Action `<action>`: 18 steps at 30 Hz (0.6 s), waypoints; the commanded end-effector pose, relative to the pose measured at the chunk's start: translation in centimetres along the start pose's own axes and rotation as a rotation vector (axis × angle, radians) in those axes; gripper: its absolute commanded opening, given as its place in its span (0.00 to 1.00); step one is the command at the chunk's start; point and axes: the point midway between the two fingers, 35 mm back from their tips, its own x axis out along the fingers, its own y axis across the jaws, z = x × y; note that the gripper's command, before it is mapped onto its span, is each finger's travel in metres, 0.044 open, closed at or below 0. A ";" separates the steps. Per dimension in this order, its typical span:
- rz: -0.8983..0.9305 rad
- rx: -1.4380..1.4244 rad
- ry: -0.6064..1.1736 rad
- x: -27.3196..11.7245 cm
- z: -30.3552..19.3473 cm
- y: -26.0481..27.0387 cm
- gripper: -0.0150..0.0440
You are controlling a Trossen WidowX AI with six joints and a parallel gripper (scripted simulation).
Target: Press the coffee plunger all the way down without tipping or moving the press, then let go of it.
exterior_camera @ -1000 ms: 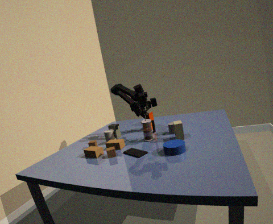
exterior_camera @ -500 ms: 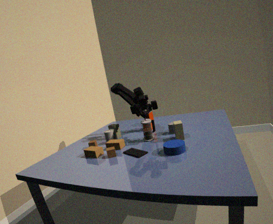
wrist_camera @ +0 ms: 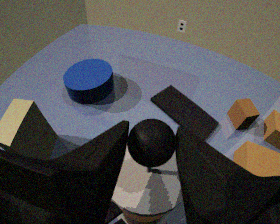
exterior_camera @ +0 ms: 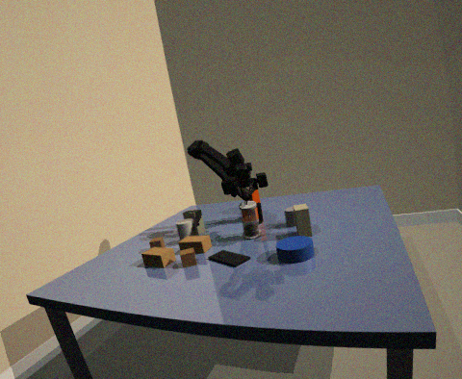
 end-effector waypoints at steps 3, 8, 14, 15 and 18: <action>-0.008 -0.022 0.034 0.4 -1.0 0.0 0.46; -0.009 -0.022 0.034 0.4 -0.9 0.1 0.46; -0.008 -0.022 0.034 0.4 -0.9 0.2 0.46; -0.008 -0.022 0.034 0.4 -0.9 0.2 0.46; -0.008 -0.022 0.034 0.5 -0.8 0.2 0.46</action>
